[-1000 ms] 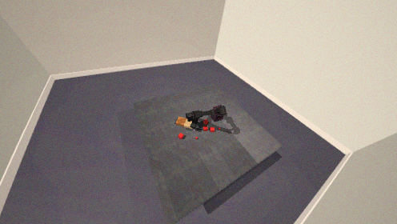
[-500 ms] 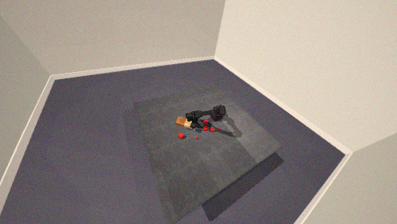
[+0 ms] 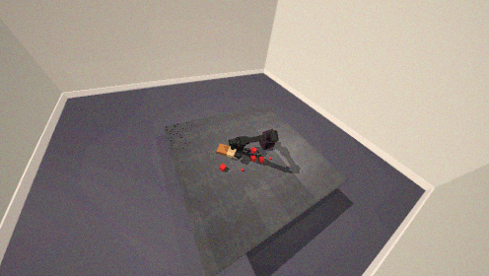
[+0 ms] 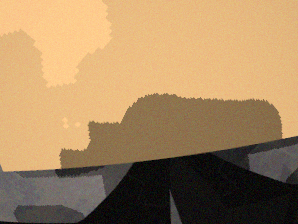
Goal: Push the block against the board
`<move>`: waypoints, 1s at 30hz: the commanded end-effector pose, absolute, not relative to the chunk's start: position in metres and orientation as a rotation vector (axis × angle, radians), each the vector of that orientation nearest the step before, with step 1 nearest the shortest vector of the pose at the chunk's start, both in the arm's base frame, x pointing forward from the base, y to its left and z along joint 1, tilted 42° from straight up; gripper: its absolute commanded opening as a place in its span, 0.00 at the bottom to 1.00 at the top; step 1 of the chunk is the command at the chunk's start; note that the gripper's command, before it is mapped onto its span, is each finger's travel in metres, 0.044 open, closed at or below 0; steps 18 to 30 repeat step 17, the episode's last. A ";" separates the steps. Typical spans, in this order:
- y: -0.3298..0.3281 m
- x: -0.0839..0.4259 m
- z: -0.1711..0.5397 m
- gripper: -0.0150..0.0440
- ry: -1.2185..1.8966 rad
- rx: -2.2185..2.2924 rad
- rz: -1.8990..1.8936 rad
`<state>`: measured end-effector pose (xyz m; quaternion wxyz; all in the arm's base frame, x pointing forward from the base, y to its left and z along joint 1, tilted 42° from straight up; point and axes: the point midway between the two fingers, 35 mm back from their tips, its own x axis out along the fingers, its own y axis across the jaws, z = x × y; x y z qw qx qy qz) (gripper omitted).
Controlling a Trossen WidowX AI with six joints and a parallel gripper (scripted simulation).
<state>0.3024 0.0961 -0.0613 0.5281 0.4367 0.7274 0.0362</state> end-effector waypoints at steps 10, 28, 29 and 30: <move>0.095 0.304 -0.062 0.25 1.731 1.039 0.088; 0.097 0.300 -0.059 0.25 1.731 1.039 0.088; 0.097 0.300 -0.059 0.25 1.731 1.039 0.088; 0.097 0.300 -0.059 0.25 1.731 1.039 0.088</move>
